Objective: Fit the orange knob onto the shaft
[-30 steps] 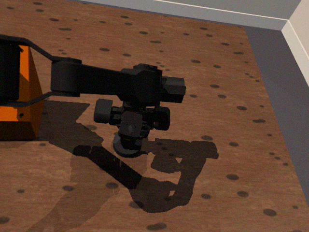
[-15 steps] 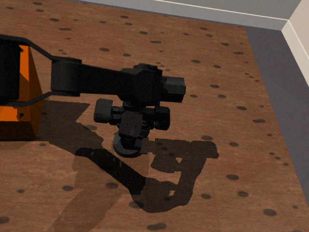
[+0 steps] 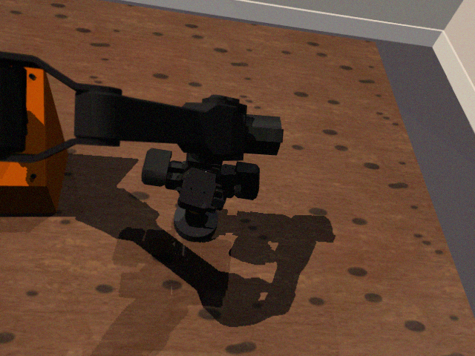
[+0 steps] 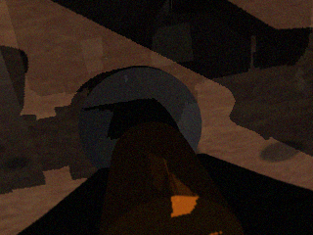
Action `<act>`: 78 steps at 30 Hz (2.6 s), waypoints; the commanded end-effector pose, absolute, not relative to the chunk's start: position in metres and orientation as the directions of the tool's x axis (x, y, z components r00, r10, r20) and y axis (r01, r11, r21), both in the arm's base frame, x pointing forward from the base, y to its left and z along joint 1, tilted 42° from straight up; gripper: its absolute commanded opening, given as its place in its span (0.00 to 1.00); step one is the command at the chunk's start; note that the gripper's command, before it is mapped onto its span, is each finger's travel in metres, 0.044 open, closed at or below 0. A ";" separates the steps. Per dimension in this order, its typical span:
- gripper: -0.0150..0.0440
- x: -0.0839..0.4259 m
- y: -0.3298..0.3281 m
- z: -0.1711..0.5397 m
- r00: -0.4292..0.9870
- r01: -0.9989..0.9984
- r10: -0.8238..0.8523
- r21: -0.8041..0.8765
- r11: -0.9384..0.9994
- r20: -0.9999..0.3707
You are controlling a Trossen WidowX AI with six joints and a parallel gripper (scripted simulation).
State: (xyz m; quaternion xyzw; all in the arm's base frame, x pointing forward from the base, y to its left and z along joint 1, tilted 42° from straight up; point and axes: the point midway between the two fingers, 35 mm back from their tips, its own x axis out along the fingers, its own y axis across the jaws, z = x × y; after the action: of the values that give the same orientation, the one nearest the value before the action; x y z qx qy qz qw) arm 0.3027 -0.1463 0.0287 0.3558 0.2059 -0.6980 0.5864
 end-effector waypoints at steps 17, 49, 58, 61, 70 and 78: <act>0.25 0.306 -0.146 0.032 -0.055 0.956 -0.674 0.156 -0.248 -0.737; 0.25 0.307 -0.150 0.028 -0.055 0.942 -0.674 0.187 -0.280 -0.737; 0.25 0.307 -0.150 0.028 -0.055 0.945 -0.674 0.180 -0.274 -0.737; 0.25 0.307 -0.150 0.028 -0.055 0.955 -0.674 0.158 -0.250 -0.737; 0.25 0.306 -0.155 0.022 -0.055 0.953 -0.674 0.164 -0.256 -0.736; 0.25 0.304 -0.160 0.015 -0.055 0.953 -0.675 0.164 -0.257 -0.736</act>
State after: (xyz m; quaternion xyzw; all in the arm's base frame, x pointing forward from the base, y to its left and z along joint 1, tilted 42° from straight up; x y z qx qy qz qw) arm 0.3038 -0.1593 0.0180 0.3714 0.1863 -0.7036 0.5764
